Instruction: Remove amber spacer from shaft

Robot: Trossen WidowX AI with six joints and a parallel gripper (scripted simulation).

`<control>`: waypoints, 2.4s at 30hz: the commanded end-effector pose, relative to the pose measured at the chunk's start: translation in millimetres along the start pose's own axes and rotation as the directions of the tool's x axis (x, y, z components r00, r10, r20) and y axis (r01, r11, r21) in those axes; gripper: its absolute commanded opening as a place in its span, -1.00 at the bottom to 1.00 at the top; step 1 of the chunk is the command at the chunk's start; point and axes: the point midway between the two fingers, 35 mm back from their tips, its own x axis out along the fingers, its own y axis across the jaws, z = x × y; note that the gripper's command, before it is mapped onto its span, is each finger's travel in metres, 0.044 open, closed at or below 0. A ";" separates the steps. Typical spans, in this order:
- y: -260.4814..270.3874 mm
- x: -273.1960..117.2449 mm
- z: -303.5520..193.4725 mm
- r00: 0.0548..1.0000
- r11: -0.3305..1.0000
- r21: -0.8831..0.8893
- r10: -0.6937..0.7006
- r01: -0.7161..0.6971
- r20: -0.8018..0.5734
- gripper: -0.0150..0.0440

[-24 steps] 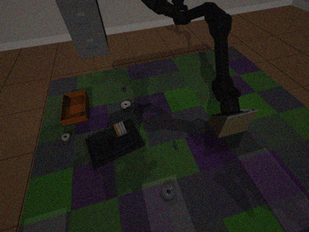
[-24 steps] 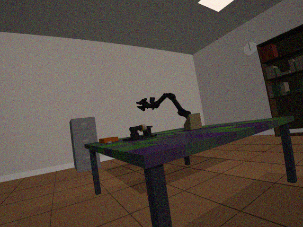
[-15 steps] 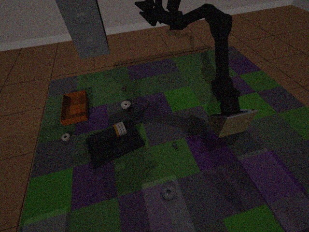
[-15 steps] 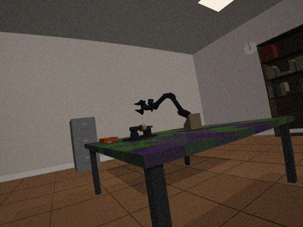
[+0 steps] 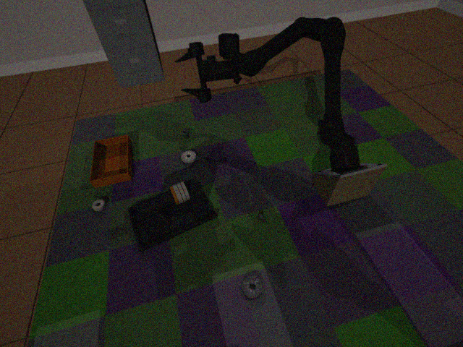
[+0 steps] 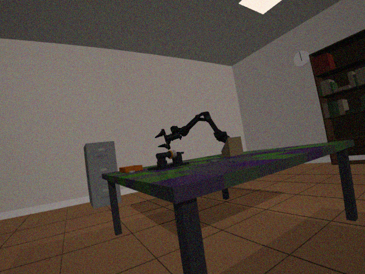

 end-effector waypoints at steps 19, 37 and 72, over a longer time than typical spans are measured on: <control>-221.4 -148.0 -248.5 0.697 0.407 0.692 -0.691 0.596 -0.194 1.00; -231.5 -163.8 -255.0 0.670 0.378 0.703 -0.719 0.602 -0.186 1.00; -231.8 -161.5 -256.9 0.670 0.378 0.704 -0.719 0.601 -0.186 1.00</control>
